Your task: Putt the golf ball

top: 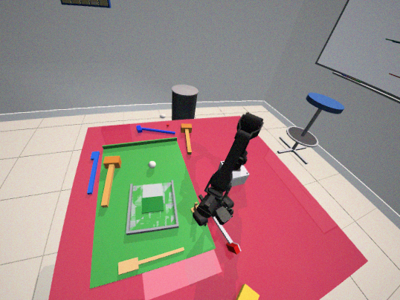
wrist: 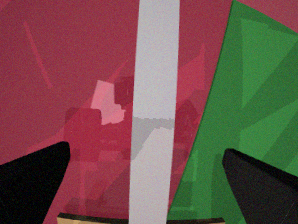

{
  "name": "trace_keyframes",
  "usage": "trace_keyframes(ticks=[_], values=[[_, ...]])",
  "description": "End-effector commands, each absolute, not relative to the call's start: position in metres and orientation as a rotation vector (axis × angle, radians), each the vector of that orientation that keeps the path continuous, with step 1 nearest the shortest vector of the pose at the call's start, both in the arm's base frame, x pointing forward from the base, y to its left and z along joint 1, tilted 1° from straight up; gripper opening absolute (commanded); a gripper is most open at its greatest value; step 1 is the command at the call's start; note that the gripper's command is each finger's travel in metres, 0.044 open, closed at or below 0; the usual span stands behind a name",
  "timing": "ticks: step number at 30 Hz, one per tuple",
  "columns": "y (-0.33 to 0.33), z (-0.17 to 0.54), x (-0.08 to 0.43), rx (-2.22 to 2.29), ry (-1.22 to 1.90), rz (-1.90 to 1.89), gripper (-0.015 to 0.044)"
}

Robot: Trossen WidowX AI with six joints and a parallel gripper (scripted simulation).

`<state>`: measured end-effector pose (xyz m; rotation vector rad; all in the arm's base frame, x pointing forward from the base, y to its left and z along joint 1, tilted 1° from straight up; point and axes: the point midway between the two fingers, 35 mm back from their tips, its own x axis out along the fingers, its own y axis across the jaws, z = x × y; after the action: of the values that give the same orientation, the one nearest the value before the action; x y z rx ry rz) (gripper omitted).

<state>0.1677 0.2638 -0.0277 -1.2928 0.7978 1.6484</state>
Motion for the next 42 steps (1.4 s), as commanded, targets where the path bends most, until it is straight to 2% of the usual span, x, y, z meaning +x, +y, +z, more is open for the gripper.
trace_keyframes(ticks=[1, 15, 22, 37, 42], values=[[0.264, -0.028, 0.168, -1.293, 0.798, 1.648, 0.0414], [0.264, -0.028, 0.168, -1.293, 0.798, 1.648, 0.0046], [0.264, -0.027, 0.168, -1.293, 0.798, 1.648, 0.0000], [0.260, 0.067, 0.167, -1.292, 0.800, 1.649, 0.0000], [0.259, 0.065, 0.168, -1.289, 0.809, 1.643, 0.0000]])
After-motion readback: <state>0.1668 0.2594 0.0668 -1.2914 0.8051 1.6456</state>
